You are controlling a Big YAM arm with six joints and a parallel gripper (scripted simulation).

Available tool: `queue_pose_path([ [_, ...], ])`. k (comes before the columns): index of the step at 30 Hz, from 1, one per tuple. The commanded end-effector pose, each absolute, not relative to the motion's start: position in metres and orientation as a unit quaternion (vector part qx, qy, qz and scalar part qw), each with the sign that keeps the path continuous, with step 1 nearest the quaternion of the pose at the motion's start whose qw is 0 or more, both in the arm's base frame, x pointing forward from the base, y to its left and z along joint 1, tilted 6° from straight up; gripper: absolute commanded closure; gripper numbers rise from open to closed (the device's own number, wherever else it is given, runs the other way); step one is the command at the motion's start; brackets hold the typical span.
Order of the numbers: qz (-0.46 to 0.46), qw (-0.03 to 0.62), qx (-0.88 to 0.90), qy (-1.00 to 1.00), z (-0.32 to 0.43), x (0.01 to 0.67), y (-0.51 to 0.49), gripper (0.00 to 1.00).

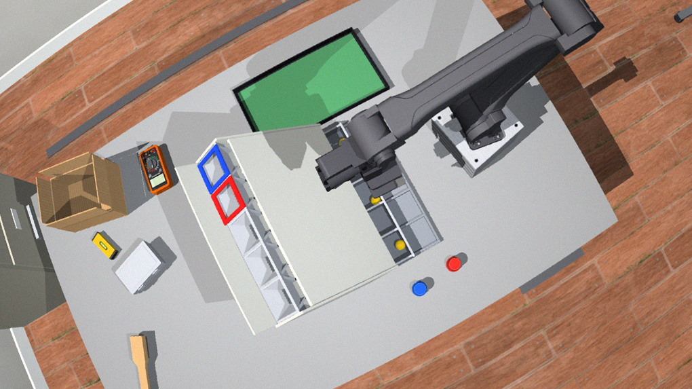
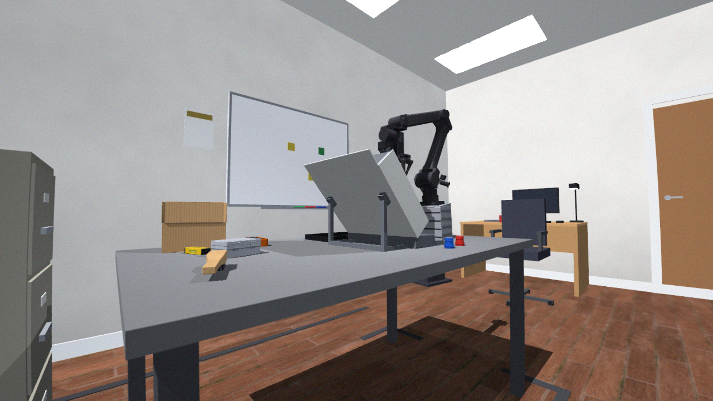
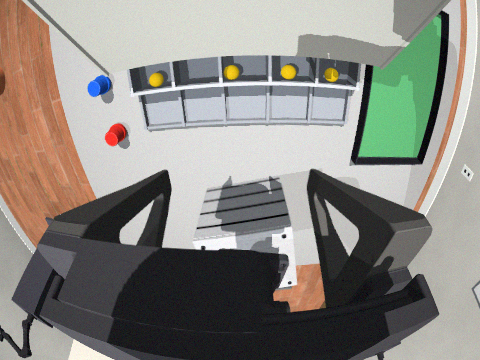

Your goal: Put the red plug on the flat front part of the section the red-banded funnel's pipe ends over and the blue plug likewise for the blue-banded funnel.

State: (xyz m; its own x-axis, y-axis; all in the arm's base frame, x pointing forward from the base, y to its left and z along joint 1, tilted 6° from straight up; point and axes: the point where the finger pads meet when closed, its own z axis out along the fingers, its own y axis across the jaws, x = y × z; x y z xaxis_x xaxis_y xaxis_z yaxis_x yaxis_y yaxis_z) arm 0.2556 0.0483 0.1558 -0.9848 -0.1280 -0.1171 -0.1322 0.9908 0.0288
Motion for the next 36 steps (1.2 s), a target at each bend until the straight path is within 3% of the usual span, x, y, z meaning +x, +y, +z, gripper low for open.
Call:
queue_pose_path([
  [1, 0.018, 0.065, -0.065, 0.996, 0.161, 0.259, 0.049, 0.13],
  [22, 0.018, 0.065, -0.065, 0.996, 0.161, 0.259, 0.049, 0.13],
  [36, 0.018, 0.065, -0.065, 0.996, 0.074, 0.239, 0.157, 0.13],
])
